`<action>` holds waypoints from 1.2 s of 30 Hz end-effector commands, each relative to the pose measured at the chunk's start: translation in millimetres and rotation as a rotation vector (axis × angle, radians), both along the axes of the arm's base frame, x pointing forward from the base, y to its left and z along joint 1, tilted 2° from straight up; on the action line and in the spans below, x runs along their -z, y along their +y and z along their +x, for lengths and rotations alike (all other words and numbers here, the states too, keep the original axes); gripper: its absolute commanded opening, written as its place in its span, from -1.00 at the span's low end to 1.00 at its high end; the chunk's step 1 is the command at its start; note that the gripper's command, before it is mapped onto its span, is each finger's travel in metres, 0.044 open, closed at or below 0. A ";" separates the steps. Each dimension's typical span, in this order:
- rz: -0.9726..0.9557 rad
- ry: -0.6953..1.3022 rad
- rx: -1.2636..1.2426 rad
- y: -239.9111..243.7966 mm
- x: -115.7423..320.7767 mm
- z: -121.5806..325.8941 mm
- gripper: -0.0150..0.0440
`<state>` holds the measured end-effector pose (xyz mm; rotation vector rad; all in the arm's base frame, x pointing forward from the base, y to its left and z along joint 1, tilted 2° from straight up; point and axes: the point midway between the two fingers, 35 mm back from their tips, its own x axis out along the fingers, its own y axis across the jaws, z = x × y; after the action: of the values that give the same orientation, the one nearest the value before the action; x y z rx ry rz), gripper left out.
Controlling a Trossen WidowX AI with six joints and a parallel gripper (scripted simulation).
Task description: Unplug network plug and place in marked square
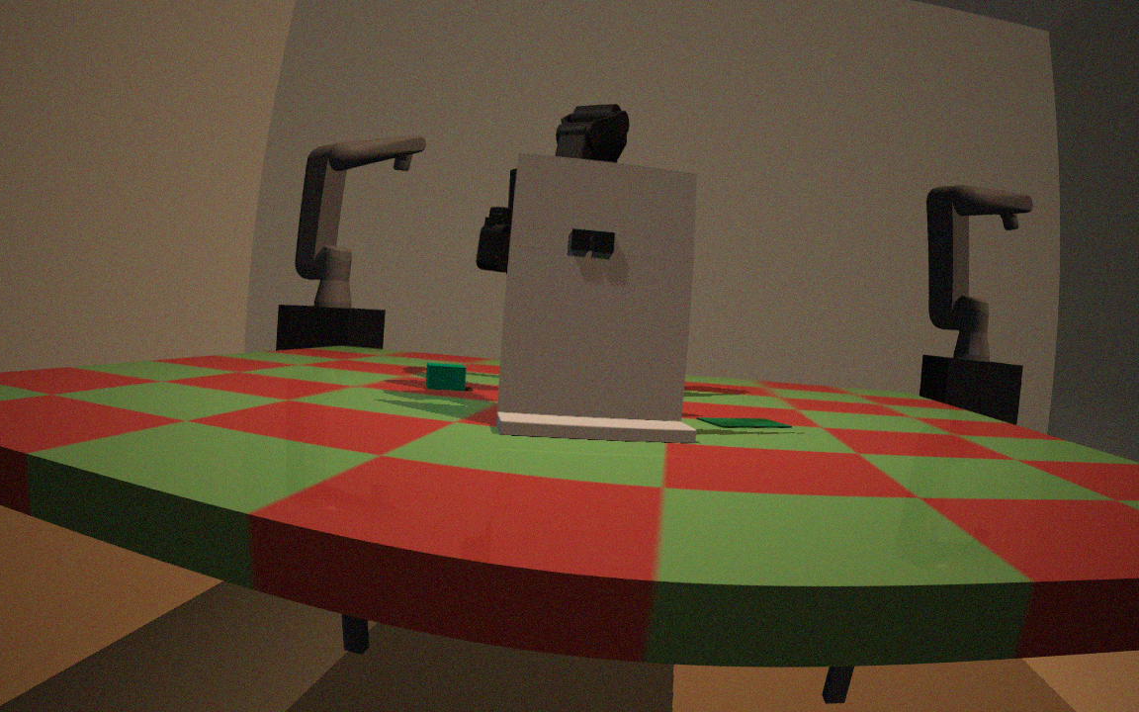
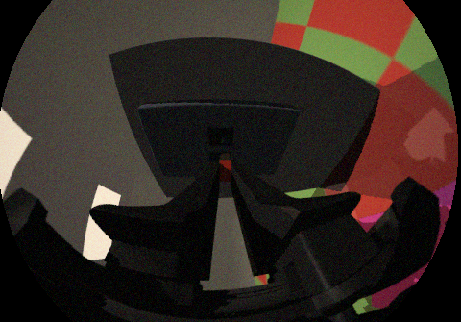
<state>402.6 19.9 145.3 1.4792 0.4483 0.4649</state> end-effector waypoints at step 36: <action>0.002 0.004 0.004 -6.4 0.7 -17.9 -0.49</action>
<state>388.5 14.3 145.6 1.4809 0.4454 0.4599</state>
